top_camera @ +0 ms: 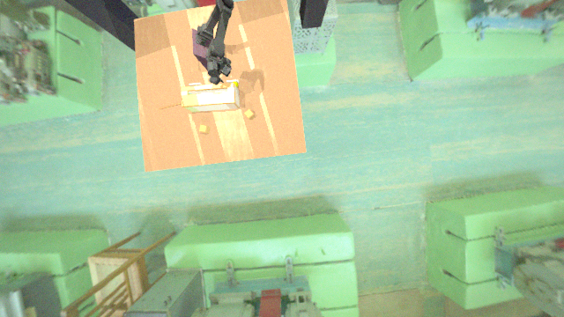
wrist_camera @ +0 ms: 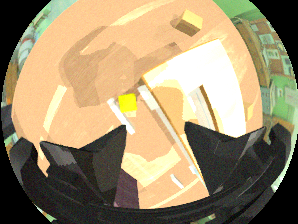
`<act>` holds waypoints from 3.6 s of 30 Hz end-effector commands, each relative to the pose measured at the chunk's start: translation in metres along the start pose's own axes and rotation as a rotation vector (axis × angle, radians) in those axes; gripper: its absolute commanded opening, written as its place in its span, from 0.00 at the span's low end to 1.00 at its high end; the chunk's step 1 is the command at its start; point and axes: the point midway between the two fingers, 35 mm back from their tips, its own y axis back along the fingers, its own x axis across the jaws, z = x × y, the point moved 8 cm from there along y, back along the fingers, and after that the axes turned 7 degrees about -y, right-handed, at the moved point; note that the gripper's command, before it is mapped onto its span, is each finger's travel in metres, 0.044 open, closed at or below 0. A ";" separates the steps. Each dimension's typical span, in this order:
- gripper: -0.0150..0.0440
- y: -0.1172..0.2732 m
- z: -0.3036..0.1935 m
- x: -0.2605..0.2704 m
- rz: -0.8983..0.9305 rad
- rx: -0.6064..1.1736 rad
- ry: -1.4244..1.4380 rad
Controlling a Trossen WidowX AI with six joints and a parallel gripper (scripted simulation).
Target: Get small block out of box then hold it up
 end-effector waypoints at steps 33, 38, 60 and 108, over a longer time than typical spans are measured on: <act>0.74 0.007 0.007 0.053 -0.265 0.200 2.103; 0.74 -0.052 -0.002 0.053 -0.259 0.204 2.104; 0.74 -0.105 -0.013 0.061 -0.257 0.197 2.098; 0.25 -0.095 -0.010 0.059 -0.268 0.194 2.106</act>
